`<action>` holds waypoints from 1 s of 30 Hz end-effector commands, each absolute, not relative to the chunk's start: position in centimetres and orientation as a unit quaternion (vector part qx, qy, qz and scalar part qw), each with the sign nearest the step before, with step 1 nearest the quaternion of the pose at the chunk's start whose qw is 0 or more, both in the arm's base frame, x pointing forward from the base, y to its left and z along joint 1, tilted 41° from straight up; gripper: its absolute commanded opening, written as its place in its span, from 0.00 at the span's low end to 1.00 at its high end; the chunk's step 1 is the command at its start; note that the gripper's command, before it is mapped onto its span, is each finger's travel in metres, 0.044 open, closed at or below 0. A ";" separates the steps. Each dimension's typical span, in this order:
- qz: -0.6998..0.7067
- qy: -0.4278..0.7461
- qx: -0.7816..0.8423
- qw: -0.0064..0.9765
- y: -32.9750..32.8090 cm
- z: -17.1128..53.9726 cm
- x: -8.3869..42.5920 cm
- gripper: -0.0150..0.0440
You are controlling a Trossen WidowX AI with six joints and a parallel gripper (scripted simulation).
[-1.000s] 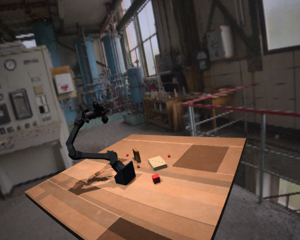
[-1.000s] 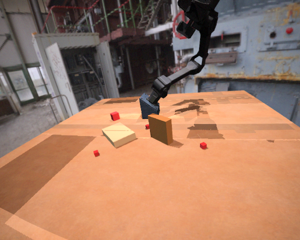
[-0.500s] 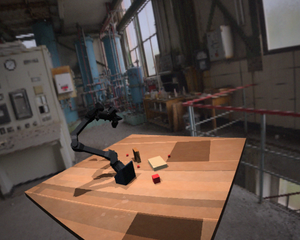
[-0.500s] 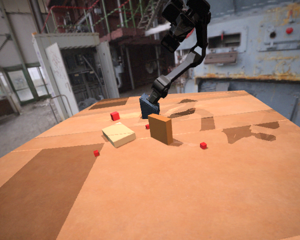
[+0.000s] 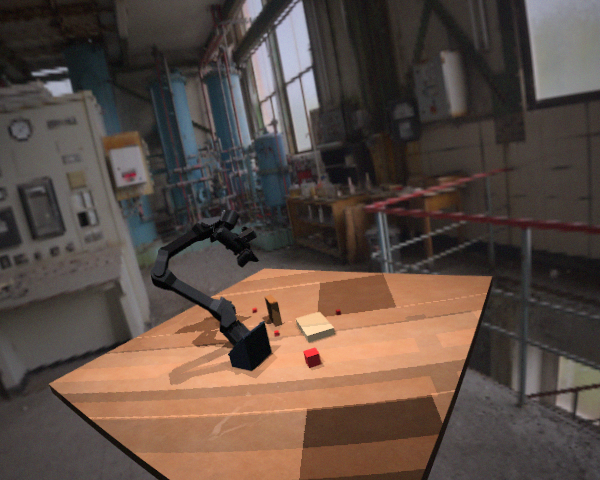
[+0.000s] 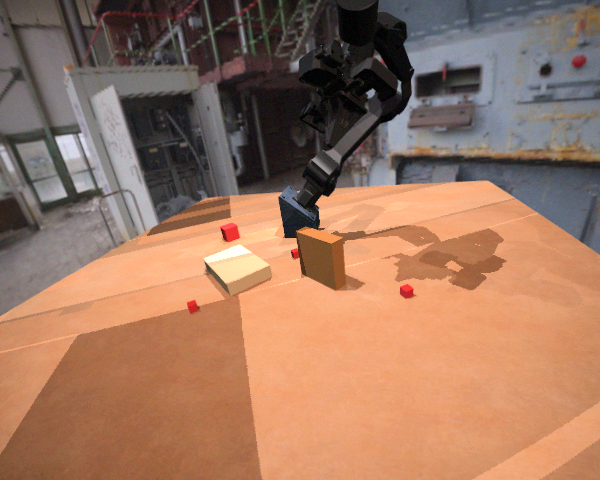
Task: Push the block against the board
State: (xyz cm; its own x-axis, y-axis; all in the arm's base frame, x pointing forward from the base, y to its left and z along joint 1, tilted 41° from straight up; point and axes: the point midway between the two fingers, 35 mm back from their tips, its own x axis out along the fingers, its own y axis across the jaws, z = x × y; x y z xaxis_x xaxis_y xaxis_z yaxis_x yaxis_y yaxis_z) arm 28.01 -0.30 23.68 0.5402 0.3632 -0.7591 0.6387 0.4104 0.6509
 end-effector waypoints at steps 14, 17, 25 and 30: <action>0.008 0.684 0.431 0.589 4.1 15.2 25.5 0.25; 0.031 0.712 0.417 0.564 4.8 14.2 24.8 0.25; 0.050 0.733 0.407 0.543 5.4 13.4 24.2 0.25; 0.051 0.732 0.408 0.543 8.2 10.3 23.9 0.25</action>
State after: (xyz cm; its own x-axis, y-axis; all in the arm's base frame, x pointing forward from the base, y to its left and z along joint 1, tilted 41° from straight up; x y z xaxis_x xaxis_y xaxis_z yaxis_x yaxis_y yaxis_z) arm 24.66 6.30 12.33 -0.0561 0.6452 -0.7620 0.5356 0.6635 0.5224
